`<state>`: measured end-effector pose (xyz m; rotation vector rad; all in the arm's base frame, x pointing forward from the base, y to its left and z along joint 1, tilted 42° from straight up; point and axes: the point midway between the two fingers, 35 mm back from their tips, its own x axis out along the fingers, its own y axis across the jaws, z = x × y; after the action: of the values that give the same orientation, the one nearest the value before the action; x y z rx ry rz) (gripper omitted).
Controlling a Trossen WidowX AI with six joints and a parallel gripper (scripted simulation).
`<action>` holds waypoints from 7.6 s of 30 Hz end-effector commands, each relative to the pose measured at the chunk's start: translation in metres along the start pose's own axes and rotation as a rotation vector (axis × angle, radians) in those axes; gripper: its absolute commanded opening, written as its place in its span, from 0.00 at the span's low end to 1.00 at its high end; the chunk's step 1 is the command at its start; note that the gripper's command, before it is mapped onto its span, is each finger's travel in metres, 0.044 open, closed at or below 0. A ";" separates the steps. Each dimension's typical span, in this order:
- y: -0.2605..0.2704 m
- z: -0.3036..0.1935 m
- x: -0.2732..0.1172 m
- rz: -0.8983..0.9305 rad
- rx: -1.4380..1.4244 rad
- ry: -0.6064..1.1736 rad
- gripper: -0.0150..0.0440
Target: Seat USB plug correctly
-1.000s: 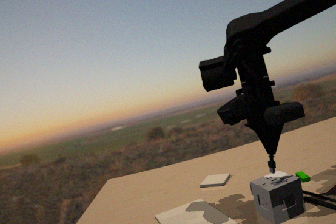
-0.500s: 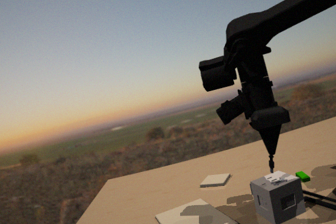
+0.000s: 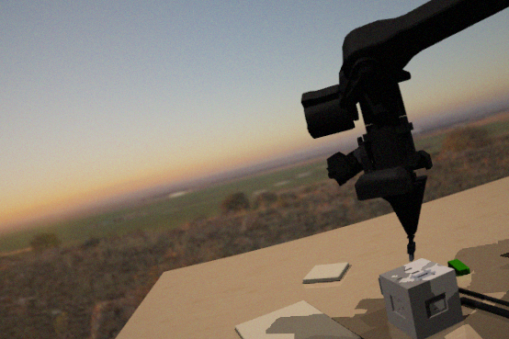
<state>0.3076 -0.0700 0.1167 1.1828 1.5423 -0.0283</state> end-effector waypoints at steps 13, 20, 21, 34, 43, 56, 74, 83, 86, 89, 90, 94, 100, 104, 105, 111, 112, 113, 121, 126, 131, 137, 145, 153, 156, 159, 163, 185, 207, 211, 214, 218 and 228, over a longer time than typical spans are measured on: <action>0.000 0.000 0.000 0.000 0.419 -0.001 0.25; 0.000 0.000 0.000 0.000 0.603 -0.001 0.25; 0.000 0.000 0.000 0.000 0.629 -0.001 0.25; 0.000 0.000 0.000 0.000 0.773 -0.001 0.25; 0.000 0.000 0.000 0.002 0.768 0.002 0.25; 0.001 -0.001 0.002 0.006 0.768 0.012 0.25; 0.002 -0.001 0.004 0.011 0.769 0.026 0.25; 0.002 -0.002 0.005 0.014 0.769 0.033 0.25; 0.002 -0.002 0.005 0.015 0.769 0.035 0.25; 0.003 -0.002 0.006 0.016 0.770 0.037 0.25; 0.003 -0.002 0.006 0.016 0.770 0.038 0.25; 0.003 -0.003 0.006 0.018 0.770 0.041 0.25; 0.003 -0.003 0.007 0.019 0.770 0.046 0.25; 0.003 -0.003 0.007 0.021 0.770 0.049 0.25; 0.003 -0.003 0.008 0.021 0.770 0.050 0.25; 0.004 -0.003 0.008 0.023 0.770 0.055 0.25; 0.004 -0.003 0.008 0.023 0.771 0.055 0.25; 0.004 -0.004 0.008 0.023 0.771 0.056 0.25; 0.004 -0.004 0.009 0.026 0.771 0.062 0.25; 0.004 -0.004 0.010 0.027 0.771 0.066 0.25; 0.005 -0.004 0.011 0.029 0.771 0.070 0.25; 0.005 -0.005 0.011 0.031 0.771 0.075 0.25; 0.005 -0.005 0.012 0.033 0.772 0.081 0.25; 0.006 -0.006 0.013 0.036 0.772 0.087 0.25; 0.006 -0.006 0.014 0.036 0.772 0.088 0.25; 0.006 -0.006 0.014 0.036 0.772 0.088 0.25; 0.006 -0.006 0.014 0.036 0.772 0.088 0.25; 0.006 -0.006 0.017 0.036 0.772 0.088 0.25; 0.006 -0.006 0.020 0.036 0.772 0.088 0.25; 0.006 -0.006 0.020 0.036 0.772 0.088 0.25; 0.006 -0.006 0.020 0.036 0.772 0.088 0.25; 0.006 -0.006 0.021 0.036 0.772 0.088 0.25; 0.006 -0.006 0.022 0.036 0.772 0.088 0.25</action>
<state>0.3102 -0.0502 0.1054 1.8206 1.6357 -0.5993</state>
